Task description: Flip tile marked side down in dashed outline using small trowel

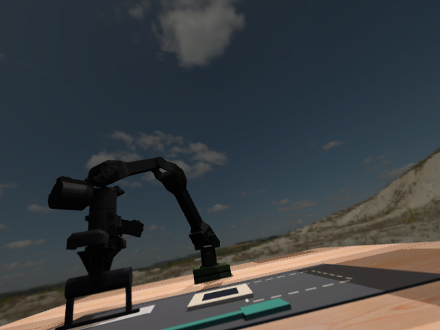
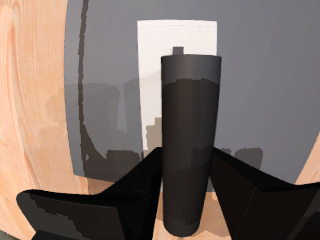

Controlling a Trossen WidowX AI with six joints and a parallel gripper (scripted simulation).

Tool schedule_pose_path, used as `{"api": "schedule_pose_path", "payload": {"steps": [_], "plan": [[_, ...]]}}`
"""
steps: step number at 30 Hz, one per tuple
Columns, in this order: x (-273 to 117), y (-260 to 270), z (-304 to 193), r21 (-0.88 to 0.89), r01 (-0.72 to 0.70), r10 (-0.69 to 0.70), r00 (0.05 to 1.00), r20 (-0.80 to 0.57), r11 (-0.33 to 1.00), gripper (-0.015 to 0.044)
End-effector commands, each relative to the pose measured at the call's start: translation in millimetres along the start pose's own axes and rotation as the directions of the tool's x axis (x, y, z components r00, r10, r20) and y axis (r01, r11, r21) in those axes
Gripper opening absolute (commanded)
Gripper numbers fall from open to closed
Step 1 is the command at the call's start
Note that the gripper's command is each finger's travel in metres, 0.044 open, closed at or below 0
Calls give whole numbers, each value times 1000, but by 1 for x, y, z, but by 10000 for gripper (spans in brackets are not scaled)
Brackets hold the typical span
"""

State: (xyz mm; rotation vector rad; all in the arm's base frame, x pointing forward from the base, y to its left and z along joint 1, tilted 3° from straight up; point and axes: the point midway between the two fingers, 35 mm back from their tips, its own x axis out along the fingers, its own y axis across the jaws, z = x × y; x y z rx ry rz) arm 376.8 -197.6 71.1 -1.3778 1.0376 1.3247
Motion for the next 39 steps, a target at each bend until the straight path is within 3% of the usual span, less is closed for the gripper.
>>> {"api": "schedule_pose_path", "payload": {"steps": [1, 8, 14, 20, 39], "plan": [[1, 0, 0, 3, 1, -1, 1000, 1, 1000, 130], [0, 0, 0, 165, 0, -1, 1000, 1, 986, 130], [0, 0, 0, 170, 0, -1, 1000, 1, 985, 130], [0, 0, 0, 170, 0, -1, 1000, 1, 985, 270], [-2, 0, 0, 170, 0, -1, 1000, 1, 985, 270]]}}
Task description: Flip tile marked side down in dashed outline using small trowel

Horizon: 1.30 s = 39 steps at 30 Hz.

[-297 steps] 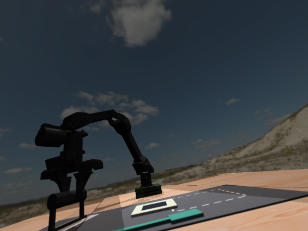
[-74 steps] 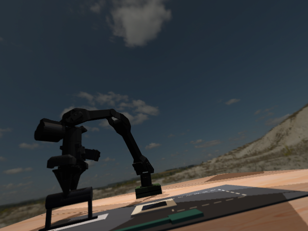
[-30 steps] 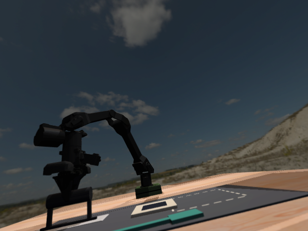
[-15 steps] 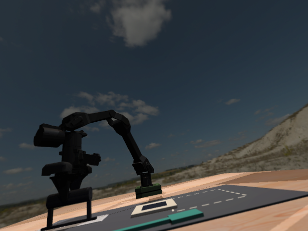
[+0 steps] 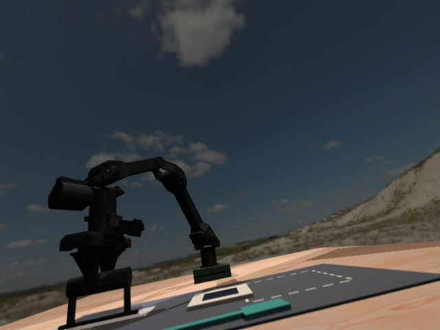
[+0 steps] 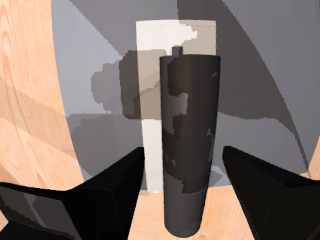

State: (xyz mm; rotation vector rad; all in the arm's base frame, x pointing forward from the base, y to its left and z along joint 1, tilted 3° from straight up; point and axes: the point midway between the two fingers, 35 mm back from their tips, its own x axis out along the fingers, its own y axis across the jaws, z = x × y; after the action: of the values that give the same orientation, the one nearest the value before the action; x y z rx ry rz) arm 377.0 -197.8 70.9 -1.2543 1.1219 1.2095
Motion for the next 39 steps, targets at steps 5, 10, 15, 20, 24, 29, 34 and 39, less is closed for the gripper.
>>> {"api": "schedule_pose_path", "payload": {"steps": [5, 10, 15, 20, 24, 29, 34, 39], "plan": [[-45, 3, 2, 5, 0, 0, 1000, 2, 1000, 270], [-45, 3, 2, 5, 0, 0, 1000, 2, 1000, 270], [-56, 2, 1, 5, 6, -6, 1000, -4, 1000, 300], [-55, 2, 1, 55, 18, -18, 1000, -4, 998, 300], [-52, 2, -2, 188, 51, -51, 999, -3, 981, 300], [-49, 1, -4, 337, 87, -92, 996, -2, 938, 300], [-46, 0, -4, 458, 116, -131, 991, 1, 881, 300], [-44, 0, -6, 581, 137, -168, 986, -1, 802, 300]]}}
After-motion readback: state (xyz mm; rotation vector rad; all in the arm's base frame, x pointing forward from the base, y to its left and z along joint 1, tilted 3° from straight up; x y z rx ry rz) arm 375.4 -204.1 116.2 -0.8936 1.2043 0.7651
